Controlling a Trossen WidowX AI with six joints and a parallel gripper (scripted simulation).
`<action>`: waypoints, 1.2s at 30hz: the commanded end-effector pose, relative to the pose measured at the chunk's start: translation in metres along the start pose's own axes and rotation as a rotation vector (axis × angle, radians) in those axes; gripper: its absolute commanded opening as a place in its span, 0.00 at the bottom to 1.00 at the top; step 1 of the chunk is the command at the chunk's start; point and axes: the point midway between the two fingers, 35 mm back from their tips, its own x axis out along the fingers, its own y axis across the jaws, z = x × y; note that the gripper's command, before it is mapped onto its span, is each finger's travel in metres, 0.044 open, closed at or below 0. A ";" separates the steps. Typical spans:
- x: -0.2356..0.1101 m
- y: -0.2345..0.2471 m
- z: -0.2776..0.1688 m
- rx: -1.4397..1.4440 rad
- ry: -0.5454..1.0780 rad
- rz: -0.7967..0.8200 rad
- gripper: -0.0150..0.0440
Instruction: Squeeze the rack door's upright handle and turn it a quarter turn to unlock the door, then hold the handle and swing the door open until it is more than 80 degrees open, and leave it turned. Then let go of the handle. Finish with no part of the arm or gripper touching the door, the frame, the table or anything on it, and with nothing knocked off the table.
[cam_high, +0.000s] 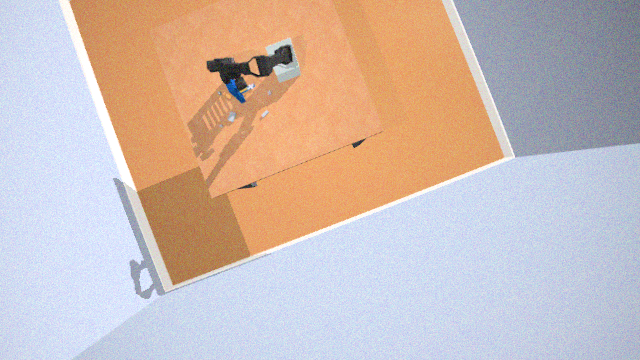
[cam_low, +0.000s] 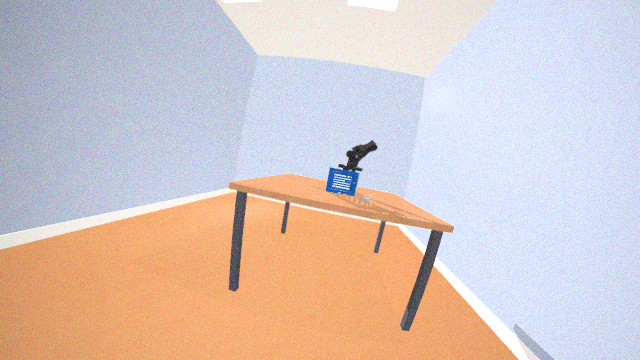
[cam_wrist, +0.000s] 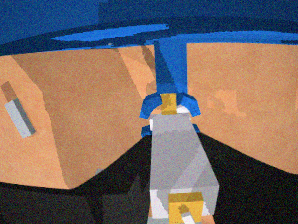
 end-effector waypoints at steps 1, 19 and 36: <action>0.000 0.000 0.000 0.001 -0.002 0.001 0.28; 0.000 0.000 0.000 -0.663 -0.002 0.000 0.27; 0.000 0.000 0.000 -1.501 -0.002 0.000 0.27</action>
